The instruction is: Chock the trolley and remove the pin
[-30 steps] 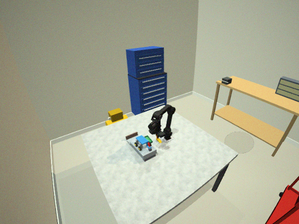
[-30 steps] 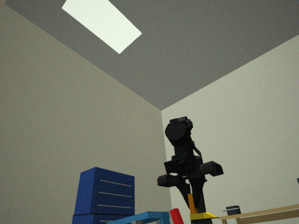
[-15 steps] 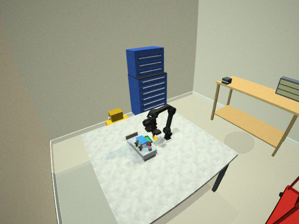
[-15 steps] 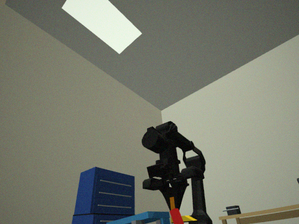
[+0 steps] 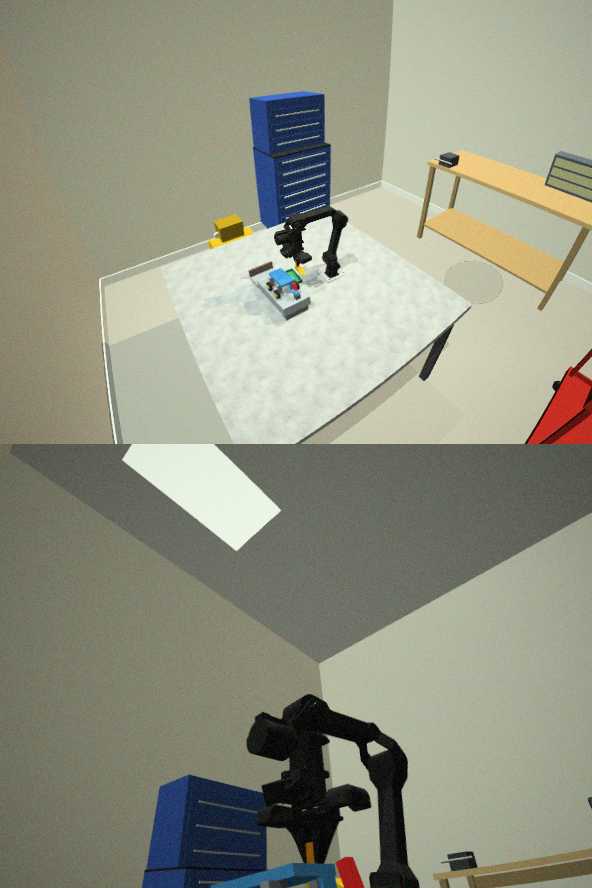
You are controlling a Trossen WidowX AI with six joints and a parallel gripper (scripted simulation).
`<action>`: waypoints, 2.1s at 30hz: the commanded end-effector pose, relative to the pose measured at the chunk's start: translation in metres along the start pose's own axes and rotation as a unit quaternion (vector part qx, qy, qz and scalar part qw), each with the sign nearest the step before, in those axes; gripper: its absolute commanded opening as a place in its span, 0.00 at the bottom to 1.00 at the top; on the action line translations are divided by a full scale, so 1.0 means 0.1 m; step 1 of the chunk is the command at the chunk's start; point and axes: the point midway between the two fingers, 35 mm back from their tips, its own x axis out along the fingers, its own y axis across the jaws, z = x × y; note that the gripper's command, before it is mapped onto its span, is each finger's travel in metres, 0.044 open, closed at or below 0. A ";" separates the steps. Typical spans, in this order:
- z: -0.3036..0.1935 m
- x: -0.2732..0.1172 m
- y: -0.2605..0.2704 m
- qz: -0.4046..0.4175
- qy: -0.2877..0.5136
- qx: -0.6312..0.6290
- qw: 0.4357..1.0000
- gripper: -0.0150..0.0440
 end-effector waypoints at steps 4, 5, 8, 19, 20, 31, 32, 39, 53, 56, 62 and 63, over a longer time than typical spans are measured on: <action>0.06 0.02 -0.26 -0.004 -0.001 -0.001 1.000 0.25; 0.07 0.02 -0.30 -0.004 -0.001 -0.001 1.000 0.25; 0.09 0.03 -0.41 -0.005 -0.001 -0.001 1.000 0.25; 0.18 0.06 -0.84 -0.007 -0.001 -0.001 1.000 0.25; 0.19 0.07 -0.88 -0.007 -0.001 -0.001 1.000 0.25; 0.26 0.07 -1.15 0.021 -0.001 -0.002 1.000 0.25; 0.26 0.07 -1.16 0.033 -0.001 -0.002 0.999 0.25; 0.28 0.08 -1.18 0.051 -0.002 -0.001 0.999 0.25; 0.55 0.14 -1.20 0.051 -0.003 -0.001 0.999 0.25; 0.55 0.19 -1.20 0.051 -0.003 -0.001 0.999 0.25; 0.55 0.35 -1.20 0.051 -0.003 -0.001 0.999 0.25; 0.56 0.38 -1.19 0.051 -0.003 -0.001 0.999 0.25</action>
